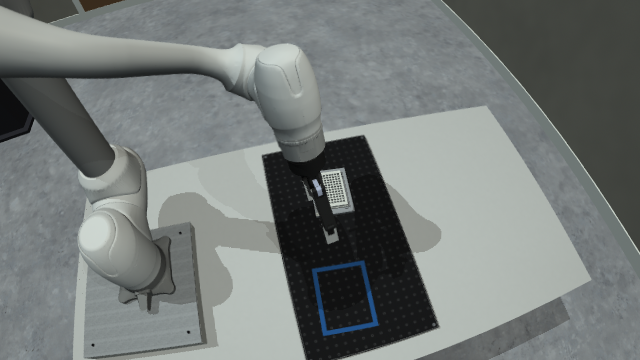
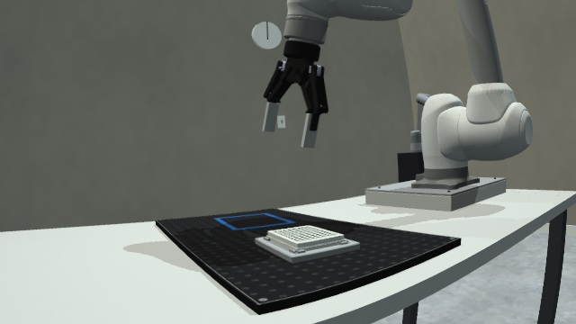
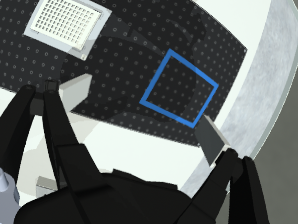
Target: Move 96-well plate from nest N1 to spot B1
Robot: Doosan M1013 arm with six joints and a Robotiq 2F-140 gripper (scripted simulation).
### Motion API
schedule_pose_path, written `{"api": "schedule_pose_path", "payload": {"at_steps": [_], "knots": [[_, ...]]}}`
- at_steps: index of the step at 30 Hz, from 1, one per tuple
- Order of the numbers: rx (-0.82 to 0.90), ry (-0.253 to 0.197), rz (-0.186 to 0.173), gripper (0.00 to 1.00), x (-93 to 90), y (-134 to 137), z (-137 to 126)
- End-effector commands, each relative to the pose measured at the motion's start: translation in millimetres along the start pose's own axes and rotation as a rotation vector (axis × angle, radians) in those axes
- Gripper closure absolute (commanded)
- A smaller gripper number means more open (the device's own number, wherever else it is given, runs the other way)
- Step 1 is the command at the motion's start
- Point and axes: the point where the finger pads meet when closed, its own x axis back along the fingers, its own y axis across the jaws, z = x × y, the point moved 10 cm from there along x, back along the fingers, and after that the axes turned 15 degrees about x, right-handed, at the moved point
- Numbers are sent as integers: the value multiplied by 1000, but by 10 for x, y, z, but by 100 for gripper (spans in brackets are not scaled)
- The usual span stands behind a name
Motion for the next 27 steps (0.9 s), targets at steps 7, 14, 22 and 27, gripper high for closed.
{"api": "schedule_pose_path", "payload": {"at_steps": [7,14,22,27], "knots": [[238,11,61,0,-94,-186,250],[418,24,98,0,-166,-332,413],[581,41,130,0,-234,-473,562],[694,56,152,0,-283,-576,666]]}}
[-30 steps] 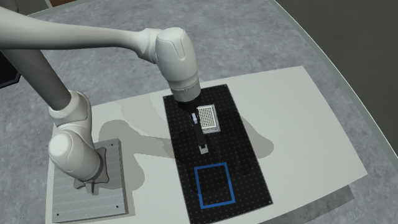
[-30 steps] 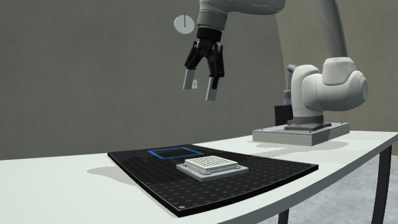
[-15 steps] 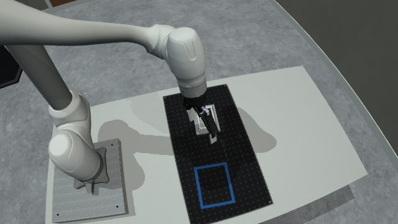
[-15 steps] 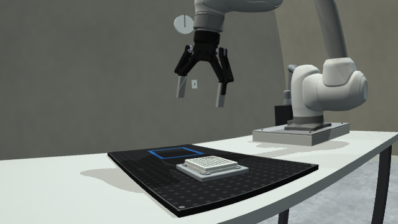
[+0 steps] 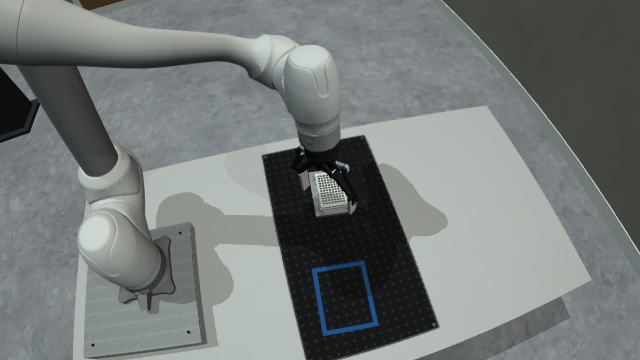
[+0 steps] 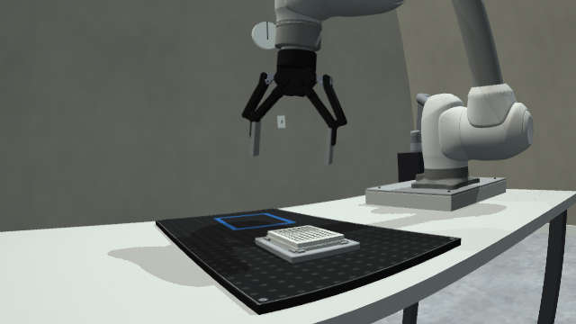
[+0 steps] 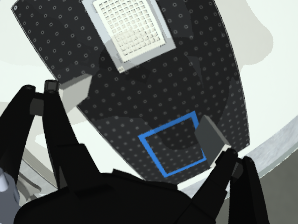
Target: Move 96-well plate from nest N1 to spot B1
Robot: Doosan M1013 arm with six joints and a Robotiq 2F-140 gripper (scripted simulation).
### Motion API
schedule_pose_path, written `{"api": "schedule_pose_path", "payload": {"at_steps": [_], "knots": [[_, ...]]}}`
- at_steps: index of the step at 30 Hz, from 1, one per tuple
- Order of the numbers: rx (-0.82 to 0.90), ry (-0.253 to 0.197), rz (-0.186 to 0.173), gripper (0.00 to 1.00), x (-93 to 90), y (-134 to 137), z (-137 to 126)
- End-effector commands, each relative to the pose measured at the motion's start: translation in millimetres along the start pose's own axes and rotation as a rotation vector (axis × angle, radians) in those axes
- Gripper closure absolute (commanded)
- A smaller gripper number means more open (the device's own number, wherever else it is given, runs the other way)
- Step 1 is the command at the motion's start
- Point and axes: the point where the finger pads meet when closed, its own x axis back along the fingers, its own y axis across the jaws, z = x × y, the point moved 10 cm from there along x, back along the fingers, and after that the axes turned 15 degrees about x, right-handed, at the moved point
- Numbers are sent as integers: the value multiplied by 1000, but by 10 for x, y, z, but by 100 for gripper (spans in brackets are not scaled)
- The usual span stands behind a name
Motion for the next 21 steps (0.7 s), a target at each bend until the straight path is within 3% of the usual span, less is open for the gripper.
{"api": "schedule_pose_path", "payload": {"at_steps": [1,21], "knots": [[111,22,22,0,-59,-5,157],[595,104,83,0,-331,-109,749]]}}
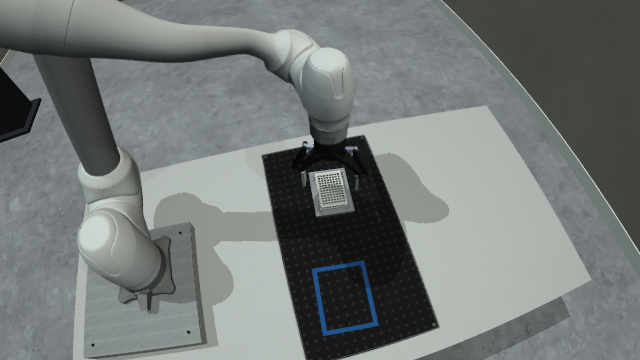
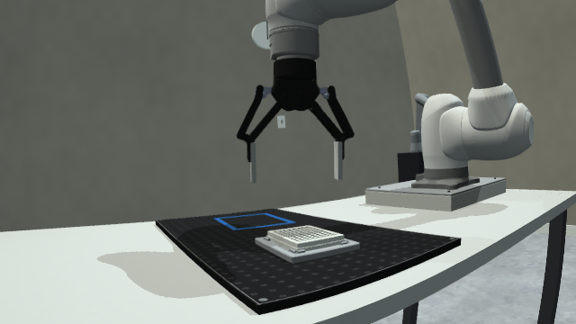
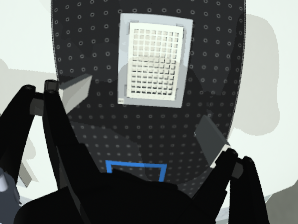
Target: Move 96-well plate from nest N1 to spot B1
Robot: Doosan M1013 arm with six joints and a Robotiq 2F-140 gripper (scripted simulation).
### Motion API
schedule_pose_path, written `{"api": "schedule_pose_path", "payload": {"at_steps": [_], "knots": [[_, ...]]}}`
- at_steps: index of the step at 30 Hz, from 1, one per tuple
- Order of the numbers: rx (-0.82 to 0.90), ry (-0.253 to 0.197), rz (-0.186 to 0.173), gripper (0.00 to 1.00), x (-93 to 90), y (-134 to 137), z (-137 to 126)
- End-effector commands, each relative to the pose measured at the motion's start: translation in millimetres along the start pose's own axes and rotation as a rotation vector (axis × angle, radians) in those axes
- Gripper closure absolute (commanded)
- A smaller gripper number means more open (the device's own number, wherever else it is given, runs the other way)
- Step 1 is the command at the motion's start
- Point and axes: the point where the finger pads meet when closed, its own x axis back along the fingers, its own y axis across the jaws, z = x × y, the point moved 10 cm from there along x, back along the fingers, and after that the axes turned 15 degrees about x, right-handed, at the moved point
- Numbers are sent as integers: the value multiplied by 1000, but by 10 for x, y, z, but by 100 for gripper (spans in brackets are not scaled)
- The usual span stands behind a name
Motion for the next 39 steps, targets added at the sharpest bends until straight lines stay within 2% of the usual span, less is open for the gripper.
{"api": "schedule_pose_path", "payload": {"at_steps": [1,5,9,39], "knots": [[112,29,10,0,-74,65,139],[144,36,12,0,-97,77,177],[272,60,20,0,-183,124,324],[272,60,20,0,-183,124,324]]}}
